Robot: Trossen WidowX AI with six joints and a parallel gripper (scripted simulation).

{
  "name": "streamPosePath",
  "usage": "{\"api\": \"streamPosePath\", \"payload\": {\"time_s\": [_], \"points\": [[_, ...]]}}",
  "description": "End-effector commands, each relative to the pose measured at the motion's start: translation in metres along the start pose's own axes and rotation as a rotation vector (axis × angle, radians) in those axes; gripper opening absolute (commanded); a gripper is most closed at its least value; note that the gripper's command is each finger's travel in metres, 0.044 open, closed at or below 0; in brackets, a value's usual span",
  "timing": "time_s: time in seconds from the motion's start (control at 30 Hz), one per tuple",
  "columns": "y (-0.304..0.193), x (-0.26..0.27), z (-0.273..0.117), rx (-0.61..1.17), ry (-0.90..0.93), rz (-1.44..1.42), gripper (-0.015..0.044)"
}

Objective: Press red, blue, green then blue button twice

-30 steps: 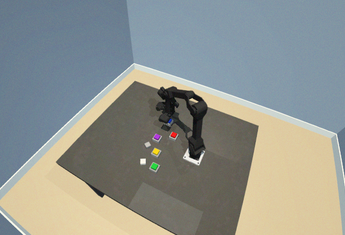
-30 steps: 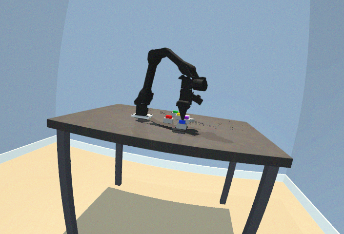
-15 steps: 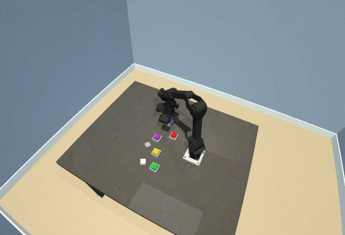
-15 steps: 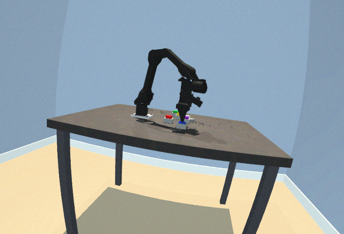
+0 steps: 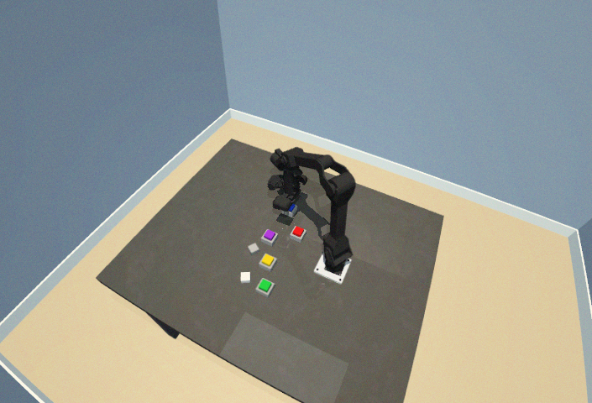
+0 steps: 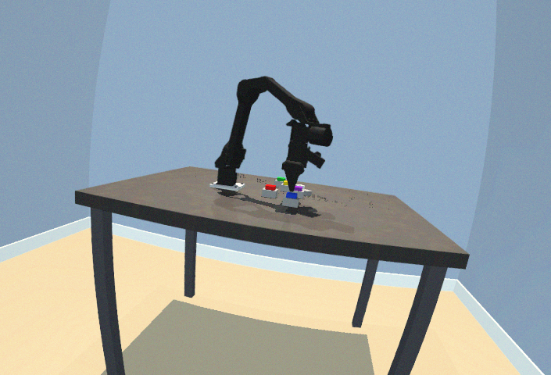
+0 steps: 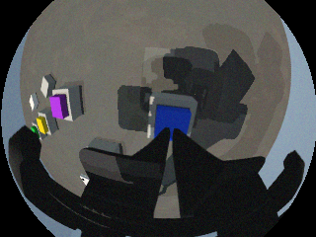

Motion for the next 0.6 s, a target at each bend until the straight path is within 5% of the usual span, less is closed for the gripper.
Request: {"api": "streamPosePath", "payload": {"time_s": [0.0, 0.17, 0.37, 0.57], "points": [[0.001, 0.0, -0.019, -0.017, -0.008, -0.004, 0.002], [0.001, 0.0, -0.021, -0.017, -0.008, -0.004, 0.002], [0.0, 0.0, -0.079, -0.018, -0.008, -0.004, 0.002], [0.0, 0.0, -0.081, -0.018, -0.008, -0.004, 0.002]]}}
Point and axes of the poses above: the point midway between the two fingers, 35 mm back from their tips, its own z axis out along the fingers, its own x axis across the jaws, y = z × x, the point moved 2 cm from there along -z, back along the fingers, and after that the axes turned 3 degrees about z, right-handed, at the moved point
